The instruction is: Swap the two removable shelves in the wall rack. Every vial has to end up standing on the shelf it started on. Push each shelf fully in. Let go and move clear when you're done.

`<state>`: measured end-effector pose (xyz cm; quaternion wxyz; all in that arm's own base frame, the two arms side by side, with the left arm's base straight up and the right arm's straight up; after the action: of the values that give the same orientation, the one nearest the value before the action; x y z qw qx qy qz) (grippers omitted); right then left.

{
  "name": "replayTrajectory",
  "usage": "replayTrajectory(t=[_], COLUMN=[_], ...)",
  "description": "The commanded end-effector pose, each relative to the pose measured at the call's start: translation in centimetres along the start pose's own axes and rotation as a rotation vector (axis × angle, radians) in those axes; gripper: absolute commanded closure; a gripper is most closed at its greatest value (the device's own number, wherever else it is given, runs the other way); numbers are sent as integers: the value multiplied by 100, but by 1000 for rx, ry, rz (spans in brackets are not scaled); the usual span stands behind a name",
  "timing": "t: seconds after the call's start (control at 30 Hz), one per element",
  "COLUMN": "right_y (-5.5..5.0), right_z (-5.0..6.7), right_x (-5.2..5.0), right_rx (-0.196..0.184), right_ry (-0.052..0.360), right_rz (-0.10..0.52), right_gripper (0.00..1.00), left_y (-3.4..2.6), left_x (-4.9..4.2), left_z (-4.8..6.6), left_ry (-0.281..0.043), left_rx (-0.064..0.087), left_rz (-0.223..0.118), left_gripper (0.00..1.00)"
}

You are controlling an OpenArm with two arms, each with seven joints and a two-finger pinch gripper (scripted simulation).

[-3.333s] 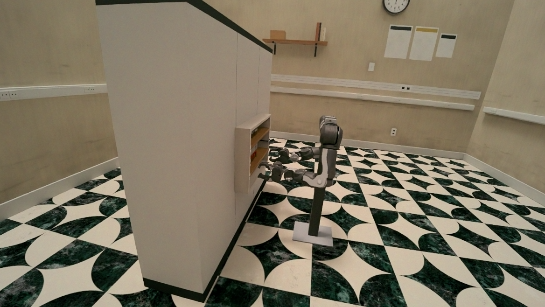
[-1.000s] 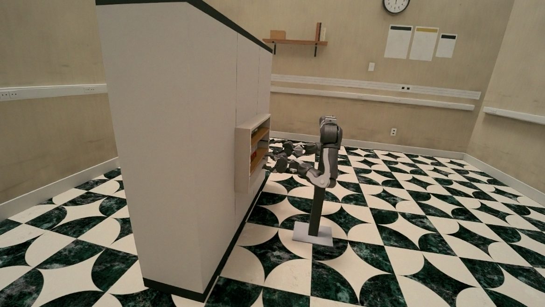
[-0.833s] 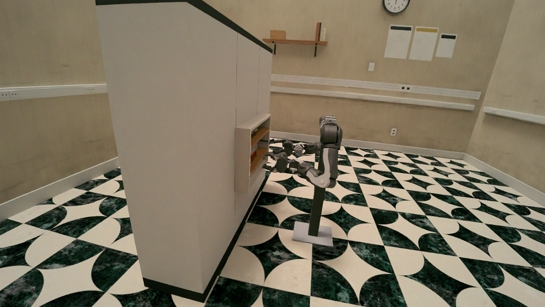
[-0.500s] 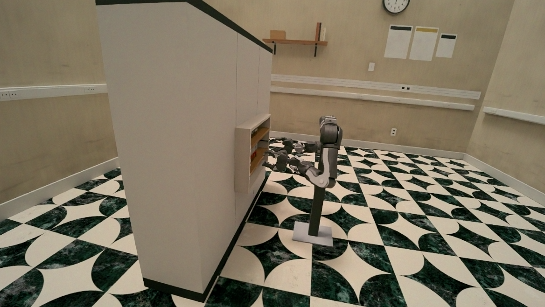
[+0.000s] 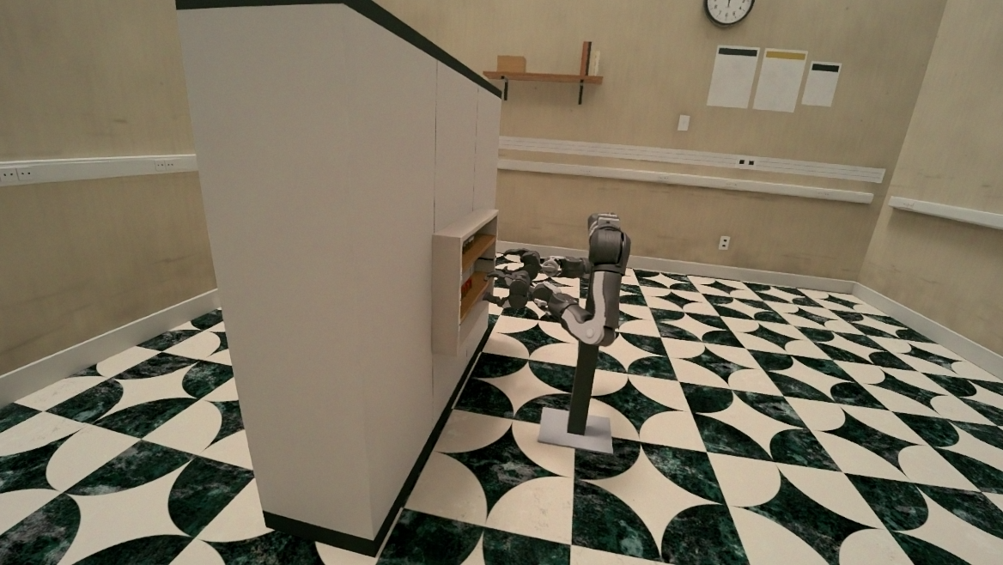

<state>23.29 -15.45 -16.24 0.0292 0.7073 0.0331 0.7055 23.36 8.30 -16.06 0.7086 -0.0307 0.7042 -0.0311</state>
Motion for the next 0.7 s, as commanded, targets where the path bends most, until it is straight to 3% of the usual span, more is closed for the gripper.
replayTrajectory(t=[0.0, 0.67], right_y=[13, 32], right_z=[4, 3], right_x=[41, 262], right_rx=[-6, -6], right_ry=[2, 2], right_rz=[1, 1], right_gripper=[67, 67], left_y=[-6, -25], left_x=[-24, -245], left_z=[-3, -2], left_ry=[6, 6], left_rx=[-1, -1], left_rz=[0, 0], left_gripper=[67, 67])
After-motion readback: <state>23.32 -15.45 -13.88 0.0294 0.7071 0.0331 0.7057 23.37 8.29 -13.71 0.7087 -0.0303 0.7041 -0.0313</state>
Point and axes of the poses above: on each arm, the point where the finger pads meet when closed, its own z axis out along the fingers, its own x axis across the jaws, y = z × x, the point moved 9 cm from there along -z, back along the fingers, and after that the axes turned 5 degrees about -z, right-handed, at the moved point
